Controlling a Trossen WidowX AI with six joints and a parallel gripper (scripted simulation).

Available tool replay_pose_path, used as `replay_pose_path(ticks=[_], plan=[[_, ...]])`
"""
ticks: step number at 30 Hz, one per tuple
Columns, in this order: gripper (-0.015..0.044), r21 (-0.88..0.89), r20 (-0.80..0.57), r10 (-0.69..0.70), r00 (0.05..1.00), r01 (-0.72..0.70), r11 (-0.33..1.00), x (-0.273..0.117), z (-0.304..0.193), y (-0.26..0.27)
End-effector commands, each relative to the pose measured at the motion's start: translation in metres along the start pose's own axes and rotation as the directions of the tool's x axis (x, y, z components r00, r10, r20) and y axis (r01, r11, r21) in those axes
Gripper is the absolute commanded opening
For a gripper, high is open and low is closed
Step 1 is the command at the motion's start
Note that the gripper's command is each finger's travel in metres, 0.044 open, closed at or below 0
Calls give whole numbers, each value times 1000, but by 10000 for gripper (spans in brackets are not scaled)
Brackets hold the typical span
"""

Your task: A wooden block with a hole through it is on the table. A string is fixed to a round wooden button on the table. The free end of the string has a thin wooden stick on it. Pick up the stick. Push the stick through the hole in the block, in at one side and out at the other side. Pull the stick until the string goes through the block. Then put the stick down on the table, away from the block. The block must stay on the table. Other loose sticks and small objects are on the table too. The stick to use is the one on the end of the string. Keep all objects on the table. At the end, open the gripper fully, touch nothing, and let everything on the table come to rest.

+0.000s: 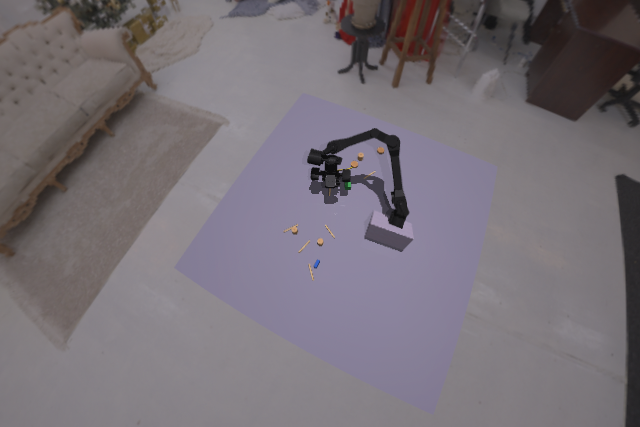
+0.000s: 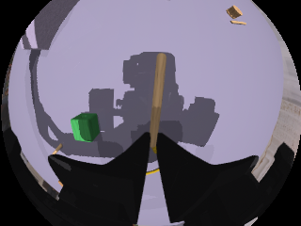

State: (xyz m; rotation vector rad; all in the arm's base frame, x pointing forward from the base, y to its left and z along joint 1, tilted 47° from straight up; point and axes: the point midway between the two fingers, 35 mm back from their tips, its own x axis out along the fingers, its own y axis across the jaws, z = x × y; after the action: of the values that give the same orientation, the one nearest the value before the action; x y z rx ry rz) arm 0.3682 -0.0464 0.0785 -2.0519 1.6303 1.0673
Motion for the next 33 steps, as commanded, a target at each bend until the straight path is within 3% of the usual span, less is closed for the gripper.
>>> replay_pose_path(ticks=[1, 33], plan=[[0, -1, 3, -6, 1000, 6, 1000, -2, -6, 1], [0, -14, 5, -10, 1000, 10, 1000, -3, -42, 13]])
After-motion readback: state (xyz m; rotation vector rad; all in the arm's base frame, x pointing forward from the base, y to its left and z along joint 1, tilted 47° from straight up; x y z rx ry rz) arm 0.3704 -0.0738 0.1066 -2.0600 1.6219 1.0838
